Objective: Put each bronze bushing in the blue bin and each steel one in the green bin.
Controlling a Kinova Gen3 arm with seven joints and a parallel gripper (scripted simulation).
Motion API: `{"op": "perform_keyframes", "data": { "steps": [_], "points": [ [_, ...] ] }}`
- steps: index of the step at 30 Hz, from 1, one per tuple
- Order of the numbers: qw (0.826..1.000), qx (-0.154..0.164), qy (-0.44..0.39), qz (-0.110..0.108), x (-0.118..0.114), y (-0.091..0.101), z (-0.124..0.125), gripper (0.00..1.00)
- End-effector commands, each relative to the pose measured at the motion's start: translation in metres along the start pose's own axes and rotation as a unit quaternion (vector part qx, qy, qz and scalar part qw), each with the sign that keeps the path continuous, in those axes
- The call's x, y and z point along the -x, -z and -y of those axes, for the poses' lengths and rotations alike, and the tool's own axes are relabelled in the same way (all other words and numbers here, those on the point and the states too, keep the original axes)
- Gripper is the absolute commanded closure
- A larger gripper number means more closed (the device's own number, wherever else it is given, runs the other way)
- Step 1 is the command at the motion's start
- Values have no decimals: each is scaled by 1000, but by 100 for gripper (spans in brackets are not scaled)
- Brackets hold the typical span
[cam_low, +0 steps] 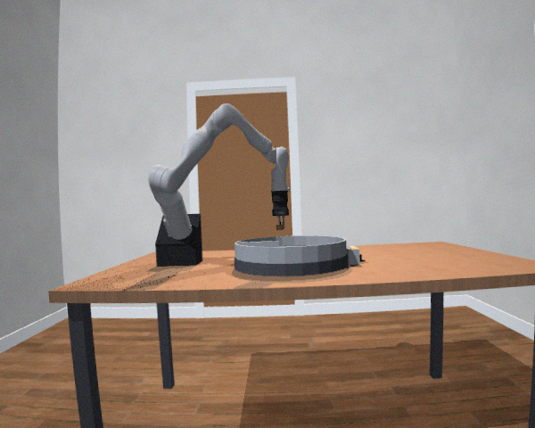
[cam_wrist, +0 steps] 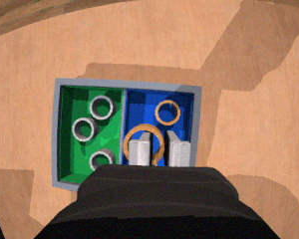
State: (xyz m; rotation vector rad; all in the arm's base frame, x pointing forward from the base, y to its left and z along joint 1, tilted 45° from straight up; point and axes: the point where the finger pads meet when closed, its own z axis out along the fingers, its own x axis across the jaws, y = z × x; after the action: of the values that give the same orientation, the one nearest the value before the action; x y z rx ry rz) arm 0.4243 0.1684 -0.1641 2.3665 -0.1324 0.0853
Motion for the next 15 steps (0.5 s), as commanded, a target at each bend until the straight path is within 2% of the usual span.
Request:
{"op": "perform_keyframes", "data": {
  "steps": [1, 5, 10, 13, 15],
  "points": [
    [1000, 5, -1, 3, 1, -12, -3, 100],
    [1000, 5, -1, 3, 1, -12, -3, 100],
    [1000, 5, -1, 3, 2, -35, -3, 100],
    [1000, 5, -1, 3, 2, -35, -3, 100],
    [1000, 5, -1, 3, 2, -44, -3, 100]
  ]
}}
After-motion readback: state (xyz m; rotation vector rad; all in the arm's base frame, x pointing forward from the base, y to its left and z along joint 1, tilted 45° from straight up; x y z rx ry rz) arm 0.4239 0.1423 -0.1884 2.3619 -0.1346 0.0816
